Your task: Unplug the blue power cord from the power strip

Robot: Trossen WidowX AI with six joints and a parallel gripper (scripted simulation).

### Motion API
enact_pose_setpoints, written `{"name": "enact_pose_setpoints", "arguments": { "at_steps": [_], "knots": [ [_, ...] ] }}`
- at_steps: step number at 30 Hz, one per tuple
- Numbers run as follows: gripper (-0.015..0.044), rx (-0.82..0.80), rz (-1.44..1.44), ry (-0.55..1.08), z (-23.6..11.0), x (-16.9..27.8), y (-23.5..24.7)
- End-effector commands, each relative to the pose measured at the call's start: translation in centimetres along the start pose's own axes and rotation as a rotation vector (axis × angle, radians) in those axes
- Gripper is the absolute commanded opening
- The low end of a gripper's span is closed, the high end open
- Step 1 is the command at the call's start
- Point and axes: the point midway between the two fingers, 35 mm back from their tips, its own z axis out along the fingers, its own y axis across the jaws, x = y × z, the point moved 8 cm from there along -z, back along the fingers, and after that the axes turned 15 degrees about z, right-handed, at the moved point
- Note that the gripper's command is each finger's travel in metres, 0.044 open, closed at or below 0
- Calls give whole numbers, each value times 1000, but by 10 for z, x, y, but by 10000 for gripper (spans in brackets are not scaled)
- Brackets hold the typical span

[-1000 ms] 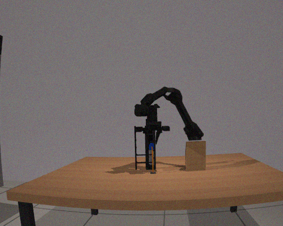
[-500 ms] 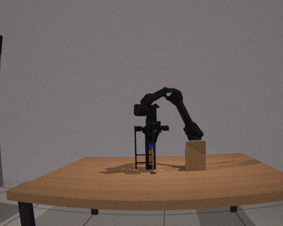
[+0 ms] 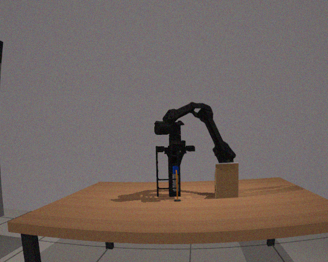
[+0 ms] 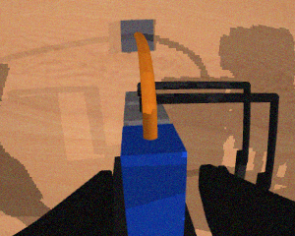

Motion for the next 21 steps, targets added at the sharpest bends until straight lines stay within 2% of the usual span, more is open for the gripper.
{"name": "enact_pose_setpoints", "arguments": {
  "at_steps": [1, 12, 16, 21],
  "knots": [
    [160, 0, -7, 3, 1, 2, 0],
    [160, 0, -7, 4, 12, 2, 0],
    [55, -1, -1, 1, 10, 2, 0],
    [22, -1, -1, 1, 10, 2, 0]
  ]
}}
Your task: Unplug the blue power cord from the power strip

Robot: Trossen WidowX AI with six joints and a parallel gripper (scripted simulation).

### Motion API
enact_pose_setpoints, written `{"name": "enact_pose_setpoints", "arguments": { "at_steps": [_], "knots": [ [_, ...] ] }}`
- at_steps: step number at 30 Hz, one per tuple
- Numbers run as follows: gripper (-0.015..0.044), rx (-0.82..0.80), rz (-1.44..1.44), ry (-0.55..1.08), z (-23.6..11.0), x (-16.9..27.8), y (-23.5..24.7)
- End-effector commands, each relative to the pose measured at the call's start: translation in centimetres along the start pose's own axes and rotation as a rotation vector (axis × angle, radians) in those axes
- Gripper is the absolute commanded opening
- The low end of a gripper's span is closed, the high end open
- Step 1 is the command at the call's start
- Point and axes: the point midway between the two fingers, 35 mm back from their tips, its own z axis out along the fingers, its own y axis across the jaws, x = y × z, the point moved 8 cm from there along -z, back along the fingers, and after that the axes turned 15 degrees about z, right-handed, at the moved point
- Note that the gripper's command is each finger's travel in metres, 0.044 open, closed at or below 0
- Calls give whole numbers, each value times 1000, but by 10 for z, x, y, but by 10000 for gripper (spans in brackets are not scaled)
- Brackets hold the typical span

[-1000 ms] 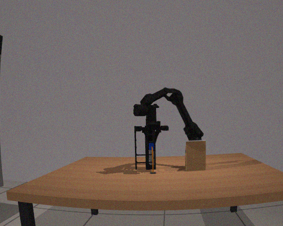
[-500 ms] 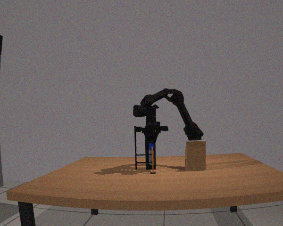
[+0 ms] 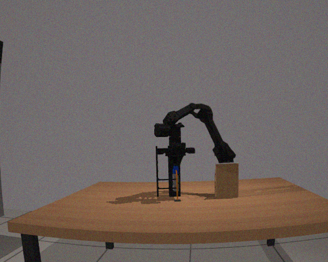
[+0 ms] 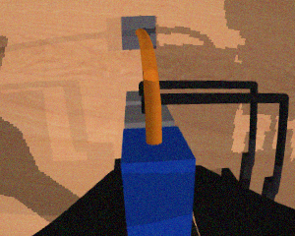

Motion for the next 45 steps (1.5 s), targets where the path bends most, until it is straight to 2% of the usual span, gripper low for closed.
{"name": "enact_pose_setpoints", "arguments": {
  "at_steps": [1, 4, 44, 45],
  "knots": [
    [15, 0, 0, 0, 0, 0, 0],
    [0, 0, 0, 0, 0, 0, 0],
    [0, 1, -5, -5, -7, -60, 17],
    [26, -13, 12, 16, 0, -44, 11]
  ]
}}
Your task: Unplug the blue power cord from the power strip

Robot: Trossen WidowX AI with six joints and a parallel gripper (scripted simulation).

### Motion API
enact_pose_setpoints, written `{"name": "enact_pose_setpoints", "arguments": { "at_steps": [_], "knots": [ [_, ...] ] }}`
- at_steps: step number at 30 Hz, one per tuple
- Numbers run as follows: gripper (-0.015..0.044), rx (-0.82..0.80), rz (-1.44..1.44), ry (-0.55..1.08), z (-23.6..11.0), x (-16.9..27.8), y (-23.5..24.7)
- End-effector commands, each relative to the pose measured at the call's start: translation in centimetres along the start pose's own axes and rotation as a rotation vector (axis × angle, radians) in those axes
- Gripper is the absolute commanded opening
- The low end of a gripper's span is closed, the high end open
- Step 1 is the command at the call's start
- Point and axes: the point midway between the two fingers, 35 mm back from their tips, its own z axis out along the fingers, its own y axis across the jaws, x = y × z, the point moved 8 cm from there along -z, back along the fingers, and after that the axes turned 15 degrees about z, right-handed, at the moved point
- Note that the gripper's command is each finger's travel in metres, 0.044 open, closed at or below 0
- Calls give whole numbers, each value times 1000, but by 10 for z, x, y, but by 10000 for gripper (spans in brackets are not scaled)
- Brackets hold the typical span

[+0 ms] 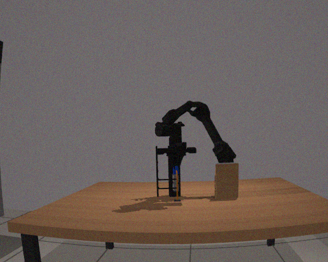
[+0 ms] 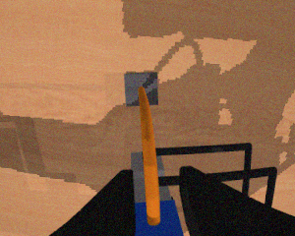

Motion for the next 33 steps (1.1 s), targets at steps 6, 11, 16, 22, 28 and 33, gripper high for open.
{"name": "enact_pose_setpoints", "arguments": {
  "at_steps": [6, 11, 16, 22, 28, 33],
  "knots": [
    [160, -3, 2, 19, 2, 6, -2],
    [160, -3, 2, 19, 2, 6, -2],
    [160, 7, -10, 7, -5, 7, -1],
    [160, 11, -15, 2, -8, 8, 0],
    [160, 11, -15, 2, -8, 15, -3],
    [160, 11, -15, 2, -8, 23, -5]
  ]
}}
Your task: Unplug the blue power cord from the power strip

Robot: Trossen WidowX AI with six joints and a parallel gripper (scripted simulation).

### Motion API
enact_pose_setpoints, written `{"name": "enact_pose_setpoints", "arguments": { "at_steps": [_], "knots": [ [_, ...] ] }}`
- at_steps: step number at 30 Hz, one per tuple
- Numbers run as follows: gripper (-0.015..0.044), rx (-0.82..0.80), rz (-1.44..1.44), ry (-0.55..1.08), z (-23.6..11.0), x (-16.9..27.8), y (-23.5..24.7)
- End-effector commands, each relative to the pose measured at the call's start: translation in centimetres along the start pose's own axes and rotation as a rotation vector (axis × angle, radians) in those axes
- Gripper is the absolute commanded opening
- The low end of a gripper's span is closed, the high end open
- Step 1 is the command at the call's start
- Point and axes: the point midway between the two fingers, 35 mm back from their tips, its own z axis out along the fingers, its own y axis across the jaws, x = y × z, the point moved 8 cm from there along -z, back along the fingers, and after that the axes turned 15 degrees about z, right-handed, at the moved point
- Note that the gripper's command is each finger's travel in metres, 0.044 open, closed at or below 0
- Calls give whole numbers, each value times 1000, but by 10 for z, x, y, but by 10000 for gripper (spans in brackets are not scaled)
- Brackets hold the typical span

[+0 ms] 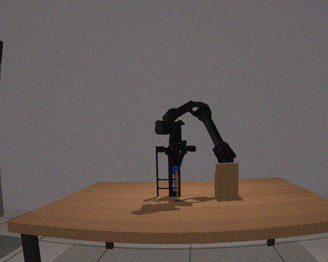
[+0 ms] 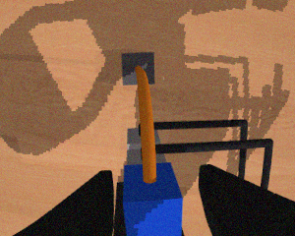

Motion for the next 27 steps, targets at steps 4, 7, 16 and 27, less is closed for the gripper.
{"name": "enact_pose_setpoints", "arguments": {
  "at_steps": [4, 7, 16, 27],
  "knots": [
    [160, 0, -6, 4, 0, 11, -3],
    [160, 0, -6, 4, 0, 16, -4],
    [160, 0, -6, 5, 2, 23, -6],
    [134, -1, 0, 4, 10, 23, -6]
  ]
}}
